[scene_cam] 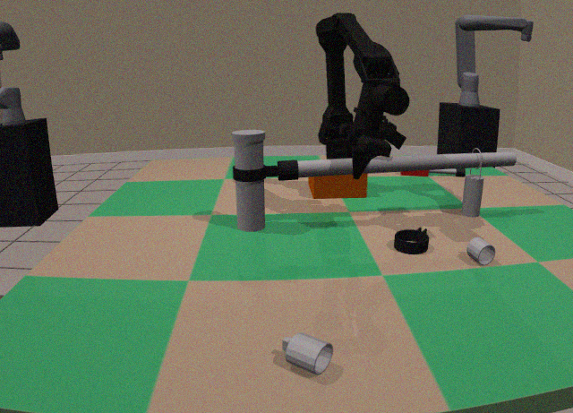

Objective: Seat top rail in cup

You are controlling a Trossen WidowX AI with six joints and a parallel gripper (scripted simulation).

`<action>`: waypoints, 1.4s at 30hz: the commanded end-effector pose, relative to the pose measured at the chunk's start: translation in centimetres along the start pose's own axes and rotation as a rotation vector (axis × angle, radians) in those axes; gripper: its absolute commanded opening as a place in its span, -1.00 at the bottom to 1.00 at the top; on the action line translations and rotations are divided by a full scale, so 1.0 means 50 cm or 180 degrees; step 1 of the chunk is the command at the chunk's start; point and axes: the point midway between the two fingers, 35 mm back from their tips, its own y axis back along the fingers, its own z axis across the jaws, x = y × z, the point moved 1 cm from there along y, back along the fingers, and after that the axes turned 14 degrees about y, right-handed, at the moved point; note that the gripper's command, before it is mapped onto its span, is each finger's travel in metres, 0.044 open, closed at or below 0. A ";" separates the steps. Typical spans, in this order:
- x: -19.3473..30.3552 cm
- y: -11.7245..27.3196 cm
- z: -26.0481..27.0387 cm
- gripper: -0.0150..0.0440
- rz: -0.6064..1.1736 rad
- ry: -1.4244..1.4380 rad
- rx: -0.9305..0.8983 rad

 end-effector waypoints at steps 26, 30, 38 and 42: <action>0.017 -0.004 0.004 -0.49 0.0000 0.0000 0.0001; 0.021 -0.005 0.004 -0.49 0.0000 0.0000 0.0001; 0.029 -0.006 0.006 -0.49 0.0001 0.0000 0.0001; 0.033 -0.007 0.007 -0.49 0.0002 0.0000 0.0001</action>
